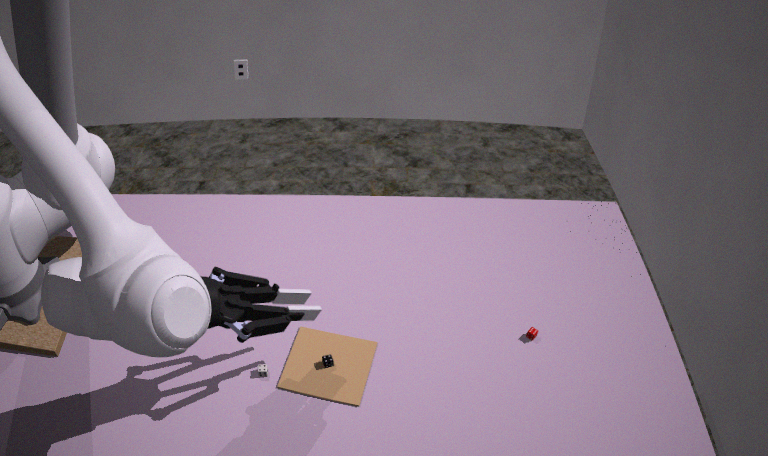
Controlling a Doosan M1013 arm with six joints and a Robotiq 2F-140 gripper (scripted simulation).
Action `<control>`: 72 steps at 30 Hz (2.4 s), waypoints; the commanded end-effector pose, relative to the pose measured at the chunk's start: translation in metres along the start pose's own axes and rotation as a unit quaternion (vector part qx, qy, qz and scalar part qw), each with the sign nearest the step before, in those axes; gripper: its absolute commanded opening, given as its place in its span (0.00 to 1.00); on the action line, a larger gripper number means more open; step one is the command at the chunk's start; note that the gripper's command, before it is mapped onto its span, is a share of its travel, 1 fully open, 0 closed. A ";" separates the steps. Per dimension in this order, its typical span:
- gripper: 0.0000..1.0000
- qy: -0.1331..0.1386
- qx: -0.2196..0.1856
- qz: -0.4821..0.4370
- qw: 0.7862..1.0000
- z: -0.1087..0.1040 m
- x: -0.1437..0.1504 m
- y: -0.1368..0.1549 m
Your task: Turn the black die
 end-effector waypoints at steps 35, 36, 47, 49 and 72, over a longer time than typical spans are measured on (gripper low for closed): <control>0.27 -0.016 0.464 0.040 0.885 0.031 -0.025 0.076; 0.27 -0.033 0.472 0.039 0.880 0.030 -0.030 0.083; 1.00 -0.074 0.485 0.036 0.871 0.029 -0.044 0.099; 1.00 -0.074 0.485 0.036 0.871 0.029 -0.044 0.099; 1.00 -0.073 0.485 0.037 0.871 0.019 -0.042 0.115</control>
Point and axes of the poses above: the point where the finger pads meet when closed, its own z axis out along the fingers, its own x axis across the jaws, y = z × x, the point moved 5 cm from there along -z, back along the fingers, and after that the axes turned 2 degrees about -z, right-handed, at the moved point
